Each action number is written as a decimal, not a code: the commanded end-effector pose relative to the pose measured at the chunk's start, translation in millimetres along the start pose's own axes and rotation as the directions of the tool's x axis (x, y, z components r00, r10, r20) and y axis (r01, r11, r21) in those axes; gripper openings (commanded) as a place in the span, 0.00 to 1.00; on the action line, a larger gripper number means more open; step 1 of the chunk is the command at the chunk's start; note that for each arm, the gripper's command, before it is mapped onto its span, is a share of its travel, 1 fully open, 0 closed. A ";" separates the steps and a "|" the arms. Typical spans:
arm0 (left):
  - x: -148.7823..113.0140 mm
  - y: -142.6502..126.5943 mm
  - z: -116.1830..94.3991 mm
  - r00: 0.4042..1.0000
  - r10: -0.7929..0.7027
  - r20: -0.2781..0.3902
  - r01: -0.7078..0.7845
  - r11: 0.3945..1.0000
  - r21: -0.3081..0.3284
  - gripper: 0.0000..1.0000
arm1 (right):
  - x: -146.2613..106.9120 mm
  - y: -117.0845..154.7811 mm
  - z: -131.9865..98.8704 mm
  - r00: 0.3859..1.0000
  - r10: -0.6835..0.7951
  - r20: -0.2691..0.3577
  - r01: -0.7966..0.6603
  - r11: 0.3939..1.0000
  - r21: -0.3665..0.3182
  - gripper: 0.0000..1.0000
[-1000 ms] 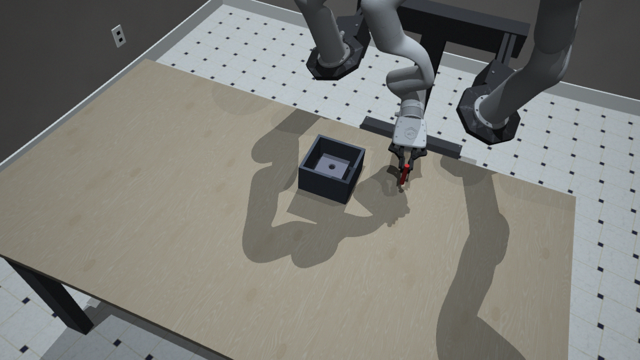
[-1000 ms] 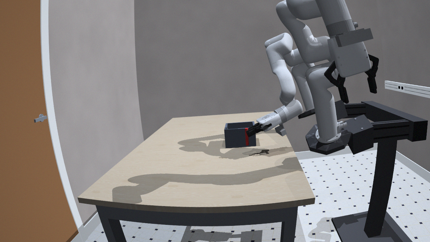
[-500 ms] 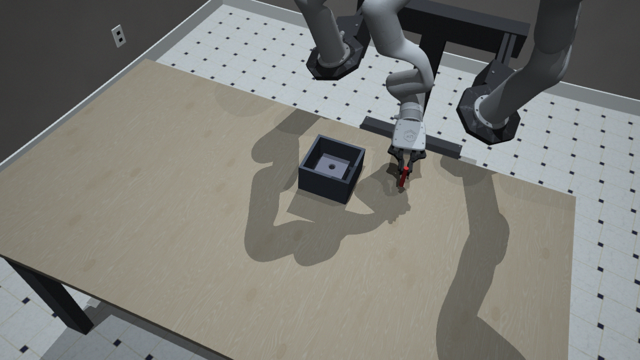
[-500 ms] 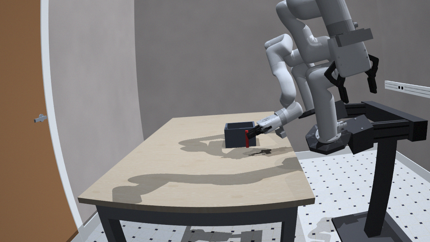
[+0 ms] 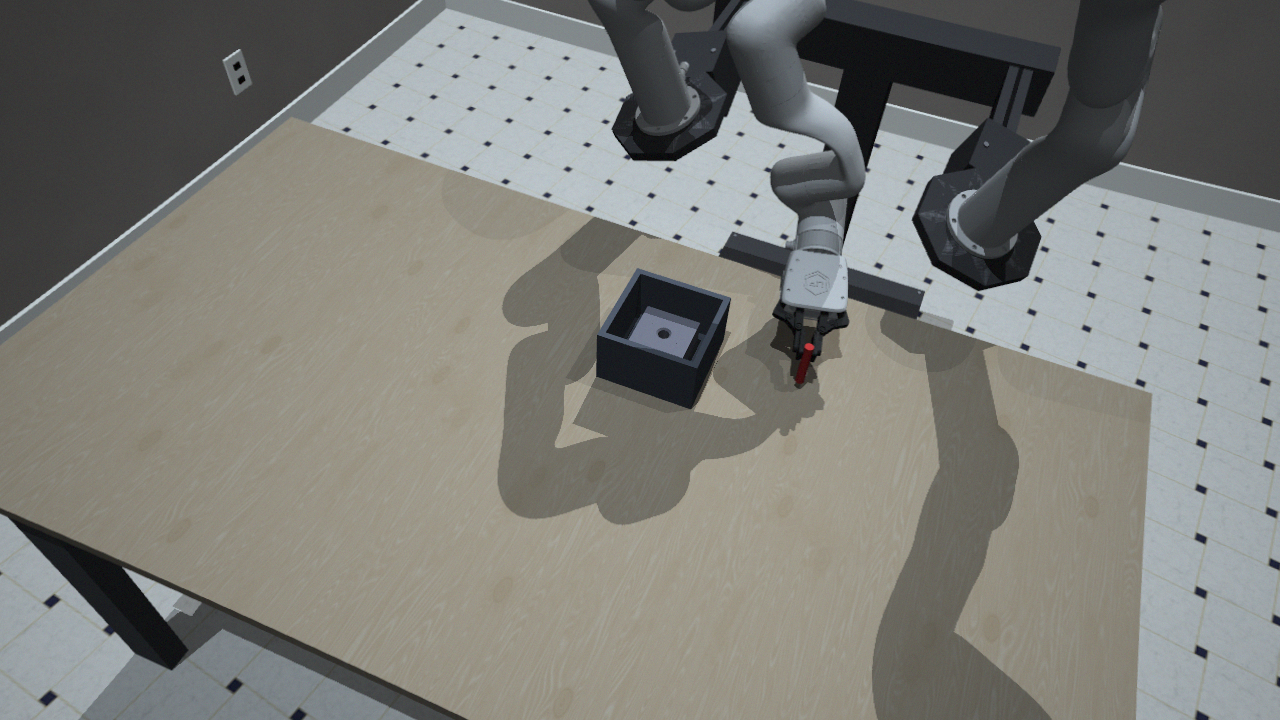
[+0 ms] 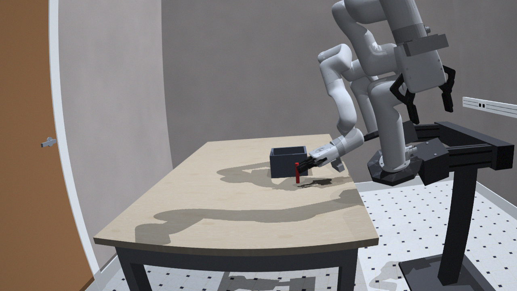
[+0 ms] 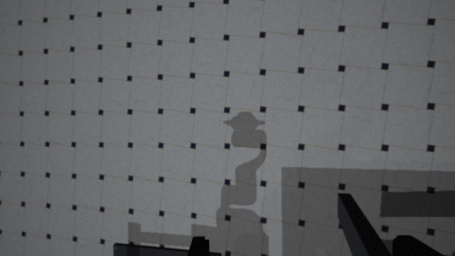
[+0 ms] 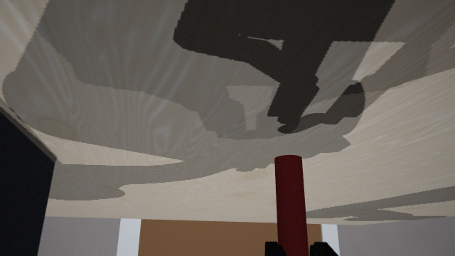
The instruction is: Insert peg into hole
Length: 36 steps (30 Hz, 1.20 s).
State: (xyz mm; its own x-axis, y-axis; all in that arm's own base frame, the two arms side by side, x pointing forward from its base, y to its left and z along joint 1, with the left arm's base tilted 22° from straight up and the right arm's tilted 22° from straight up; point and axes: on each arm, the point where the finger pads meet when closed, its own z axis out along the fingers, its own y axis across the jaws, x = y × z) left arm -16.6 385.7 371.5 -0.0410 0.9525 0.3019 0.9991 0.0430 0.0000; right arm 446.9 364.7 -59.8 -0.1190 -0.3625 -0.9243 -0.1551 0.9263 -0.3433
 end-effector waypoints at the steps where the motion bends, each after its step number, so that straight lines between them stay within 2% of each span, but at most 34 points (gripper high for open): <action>1: 0.4 -0.1 -0.7 1.000 0.000 -0.002 0.000 1.000 0.000 1.00 | 0.8 0.6 1.2 1.000 0.002 0.002 -0.002 1.000 0.000 0.00; 36: 0.4 -0.1 -0.7 1.000 0.000 -0.002 0.000 1.000 0.000 1.00 | 7.2 0.7 3.6 1.000 0.002 0.002 -0.002 1.000 0.000 0.00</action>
State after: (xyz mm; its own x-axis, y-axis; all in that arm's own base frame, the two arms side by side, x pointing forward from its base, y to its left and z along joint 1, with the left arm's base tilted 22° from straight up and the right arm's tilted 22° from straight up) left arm -16.6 385.7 371.5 -0.0410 0.9525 0.3019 0.9991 0.0430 0.0000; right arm 448.7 362.5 -66.9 -0.1188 -0.3624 -0.9244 -0.1550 0.9263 -0.3433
